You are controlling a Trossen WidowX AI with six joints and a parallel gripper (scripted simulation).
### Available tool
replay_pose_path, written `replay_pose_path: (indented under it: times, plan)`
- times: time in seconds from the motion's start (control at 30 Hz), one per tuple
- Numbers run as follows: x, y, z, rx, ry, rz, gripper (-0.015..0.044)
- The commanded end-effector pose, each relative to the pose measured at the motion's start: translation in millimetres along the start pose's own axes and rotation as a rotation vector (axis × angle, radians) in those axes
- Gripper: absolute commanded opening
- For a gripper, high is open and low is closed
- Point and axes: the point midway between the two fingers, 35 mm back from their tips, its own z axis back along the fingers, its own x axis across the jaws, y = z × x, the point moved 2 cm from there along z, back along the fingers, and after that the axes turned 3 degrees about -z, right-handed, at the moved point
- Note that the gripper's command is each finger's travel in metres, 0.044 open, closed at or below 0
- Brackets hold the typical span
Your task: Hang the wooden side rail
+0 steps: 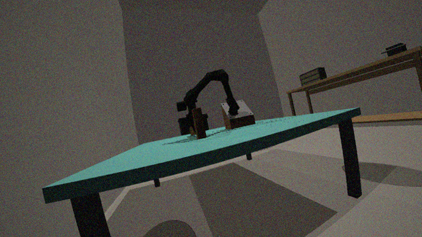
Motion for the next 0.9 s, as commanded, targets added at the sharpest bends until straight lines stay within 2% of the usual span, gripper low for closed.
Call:
replay_pose_path:
  times: [0.0, 0.87]
  plan:
    - [1.9, 1.3, 3.7, -0.002, -0.011, -0.002, 0.0000]
    - [1.0, 4.1, 3.3, -0.001, -0.011, -0.002, 0.0000]
